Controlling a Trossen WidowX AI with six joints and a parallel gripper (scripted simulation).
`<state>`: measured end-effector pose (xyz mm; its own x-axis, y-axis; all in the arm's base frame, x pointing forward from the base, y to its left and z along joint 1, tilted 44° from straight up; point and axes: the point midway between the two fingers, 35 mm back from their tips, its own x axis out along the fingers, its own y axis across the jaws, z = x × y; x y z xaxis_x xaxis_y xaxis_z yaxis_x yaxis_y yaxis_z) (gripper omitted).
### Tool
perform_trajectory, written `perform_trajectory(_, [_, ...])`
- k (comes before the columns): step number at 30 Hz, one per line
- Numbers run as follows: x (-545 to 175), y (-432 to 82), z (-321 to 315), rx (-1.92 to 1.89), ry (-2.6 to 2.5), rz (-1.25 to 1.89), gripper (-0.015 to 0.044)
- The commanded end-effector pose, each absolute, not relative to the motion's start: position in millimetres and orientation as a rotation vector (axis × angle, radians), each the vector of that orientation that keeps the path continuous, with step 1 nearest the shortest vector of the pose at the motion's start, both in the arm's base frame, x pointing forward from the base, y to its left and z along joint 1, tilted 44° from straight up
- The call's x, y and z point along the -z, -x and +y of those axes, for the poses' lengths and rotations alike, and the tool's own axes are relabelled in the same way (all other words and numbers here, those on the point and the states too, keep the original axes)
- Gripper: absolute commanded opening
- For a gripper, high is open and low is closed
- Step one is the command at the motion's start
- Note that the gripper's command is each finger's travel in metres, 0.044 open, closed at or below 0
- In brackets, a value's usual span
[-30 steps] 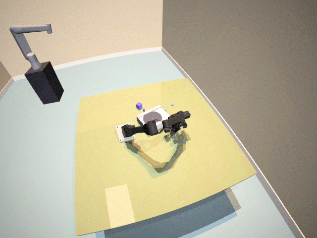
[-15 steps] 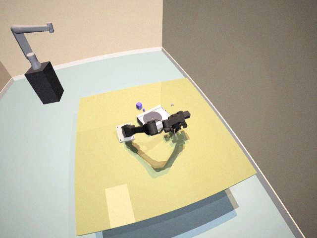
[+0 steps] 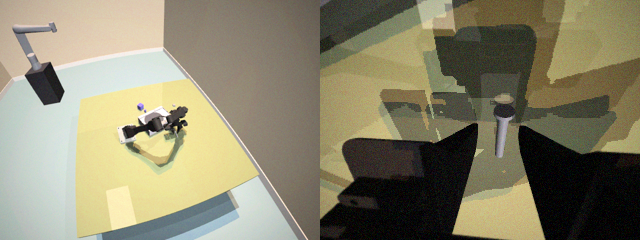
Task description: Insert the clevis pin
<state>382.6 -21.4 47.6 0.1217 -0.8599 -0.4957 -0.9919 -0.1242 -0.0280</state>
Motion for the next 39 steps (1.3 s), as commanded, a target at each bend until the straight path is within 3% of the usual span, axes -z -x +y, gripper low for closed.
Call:
perform_trajectory(1, [-48.4,-384.6,-18.9,-0.439,2.111,1.825,0.0160])
perform_trajectory(29, [-41.6,-385.7,-25.4,-0.439,2.111,1.825,0.0160])
perform_trajectory(34, [-41.6,-385.7,-25.4,-0.439,2.111,1.825,0.0029])
perform_trajectory(39, [-41.6,-385.7,-25.4,-0.439,2.111,1.825,0.0000])
